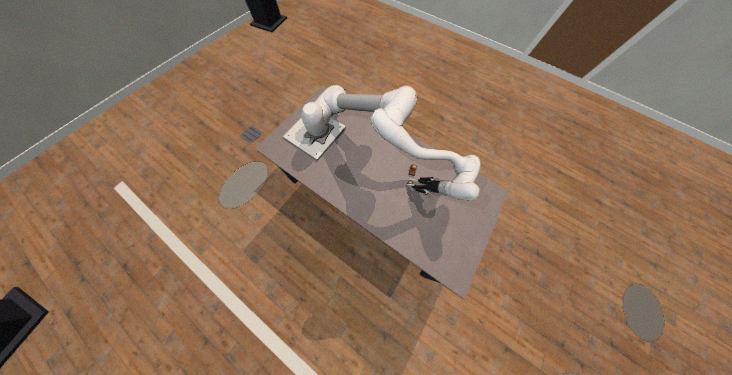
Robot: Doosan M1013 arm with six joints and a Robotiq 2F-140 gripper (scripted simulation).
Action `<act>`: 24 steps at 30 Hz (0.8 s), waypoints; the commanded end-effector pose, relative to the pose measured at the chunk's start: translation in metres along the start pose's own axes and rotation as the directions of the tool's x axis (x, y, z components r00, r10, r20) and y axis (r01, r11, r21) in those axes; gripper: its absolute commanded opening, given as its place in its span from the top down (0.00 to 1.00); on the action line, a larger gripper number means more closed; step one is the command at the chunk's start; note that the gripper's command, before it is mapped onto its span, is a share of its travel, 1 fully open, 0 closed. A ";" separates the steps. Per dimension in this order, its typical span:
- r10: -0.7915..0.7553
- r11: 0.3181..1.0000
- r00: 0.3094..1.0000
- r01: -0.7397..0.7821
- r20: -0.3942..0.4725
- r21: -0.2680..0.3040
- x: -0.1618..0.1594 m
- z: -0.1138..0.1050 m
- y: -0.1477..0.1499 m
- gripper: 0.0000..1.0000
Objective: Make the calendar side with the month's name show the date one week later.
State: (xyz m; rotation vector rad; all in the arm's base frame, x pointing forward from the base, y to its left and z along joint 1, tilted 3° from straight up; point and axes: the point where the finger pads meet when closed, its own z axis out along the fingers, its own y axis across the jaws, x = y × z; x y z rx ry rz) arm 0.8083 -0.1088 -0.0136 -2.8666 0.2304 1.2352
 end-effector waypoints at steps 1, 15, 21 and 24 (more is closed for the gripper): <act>0.000 1.000 1.000 0.000 0.000 0.000 0.000 0.000 0.000 0.67; 0.000 1.000 1.000 0.000 0.000 0.000 0.000 0.000 0.000 0.54; 0.000 1.000 1.000 0.000 0.000 0.000 0.000 0.000 0.000 0.54; 0.000 1.000 1.000 0.000 0.000 0.000 0.000 0.000 0.000 0.54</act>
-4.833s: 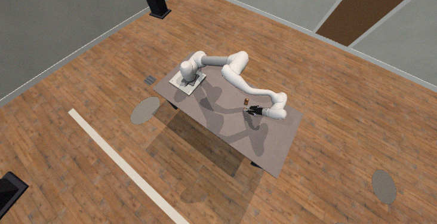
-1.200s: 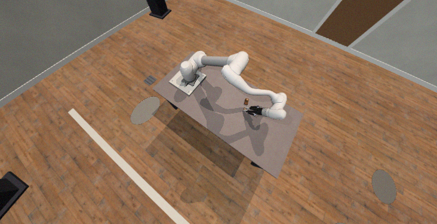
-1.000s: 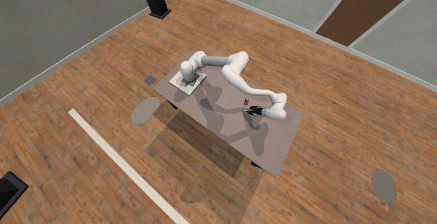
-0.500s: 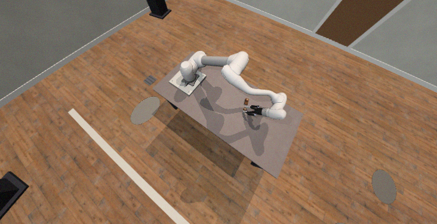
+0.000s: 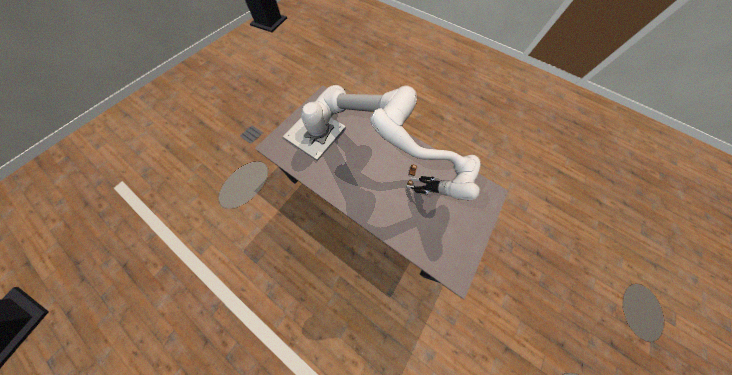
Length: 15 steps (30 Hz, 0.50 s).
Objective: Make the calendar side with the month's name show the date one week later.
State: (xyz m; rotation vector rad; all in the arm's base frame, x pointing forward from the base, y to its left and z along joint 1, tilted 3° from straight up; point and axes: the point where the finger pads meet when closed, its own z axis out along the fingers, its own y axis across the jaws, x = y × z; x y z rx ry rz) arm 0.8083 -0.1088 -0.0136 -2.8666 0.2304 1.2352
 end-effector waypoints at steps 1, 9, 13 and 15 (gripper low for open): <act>0.000 1.000 1.000 0.000 0.000 0.000 0.000 0.000 0.000 0.54; 0.000 1.000 1.000 0.000 0.000 0.000 -0.004 -0.004 0.000 0.54; 0.000 1.000 1.000 0.000 0.000 0.000 -0.010 -0.010 0.000 0.54; 0.000 1.000 1.000 0.000 0.000 0.000 -0.014 -0.014 0.000 0.54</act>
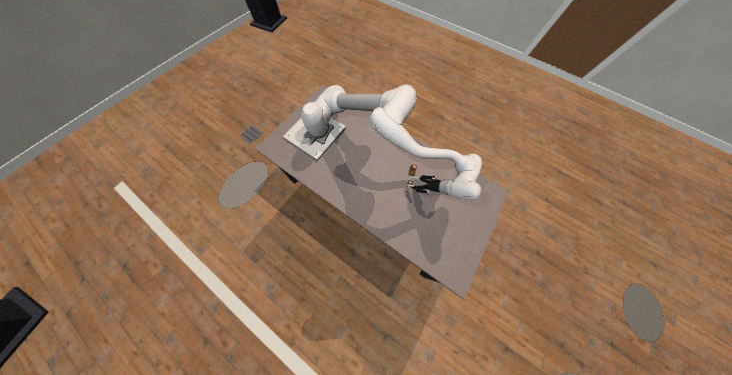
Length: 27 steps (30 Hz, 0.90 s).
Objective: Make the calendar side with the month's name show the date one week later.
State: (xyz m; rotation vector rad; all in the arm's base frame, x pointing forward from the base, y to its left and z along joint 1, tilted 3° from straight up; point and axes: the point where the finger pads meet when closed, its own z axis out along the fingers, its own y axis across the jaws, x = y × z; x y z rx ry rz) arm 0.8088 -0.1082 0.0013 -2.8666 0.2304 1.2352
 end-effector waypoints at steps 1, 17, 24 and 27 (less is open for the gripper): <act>0.000 1.000 1.000 0.000 0.000 0.000 -0.006 -0.006 0.000 0.54; 0.000 1.000 1.000 0.000 0.000 0.000 -0.036 -0.036 0.000 0.54; 0.000 1.000 1.000 0.000 0.000 0.000 -0.038 -0.038 0.000 0.54; 0.000 1.000 1.000 0.000 -0.001 0.000 -0.038 -0.038 0.000 0.54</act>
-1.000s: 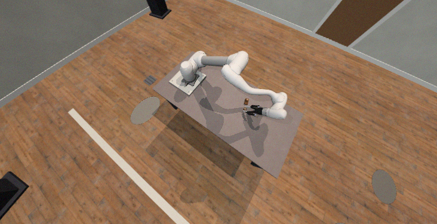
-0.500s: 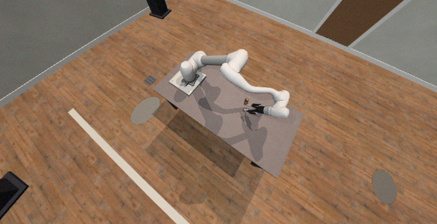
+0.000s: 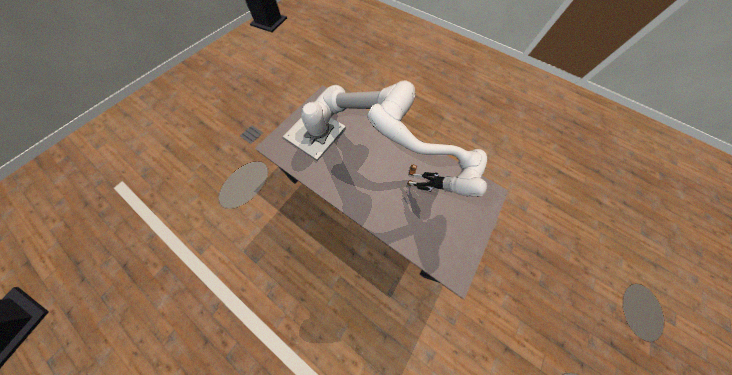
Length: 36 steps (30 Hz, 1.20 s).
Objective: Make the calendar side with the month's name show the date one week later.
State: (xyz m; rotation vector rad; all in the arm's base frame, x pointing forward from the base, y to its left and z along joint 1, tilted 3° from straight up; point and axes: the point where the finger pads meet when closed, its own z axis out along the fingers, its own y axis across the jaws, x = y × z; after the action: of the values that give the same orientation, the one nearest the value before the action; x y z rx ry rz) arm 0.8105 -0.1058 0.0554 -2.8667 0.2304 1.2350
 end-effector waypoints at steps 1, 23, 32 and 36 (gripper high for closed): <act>0.000 1.000 1.000 0.000 -0.005 0.000 0.000 0.000 0.000 0.54; 0.000 1.000 0.928 0.000 -0.371 0.000 -0.008 0.002 0.000 0.54; 0.000 1.000 0.866 0.000 -0.500 0.000 -0.014 0.003 0.000 0.54; 0.000 1.000 0.858 0.000 -0.514 0.000 -0.014 0.004 0.000 0.54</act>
State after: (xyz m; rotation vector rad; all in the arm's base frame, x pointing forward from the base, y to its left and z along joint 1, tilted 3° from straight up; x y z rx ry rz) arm 0.7984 -0.1038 0.0628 -3.1280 0.2301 0.4505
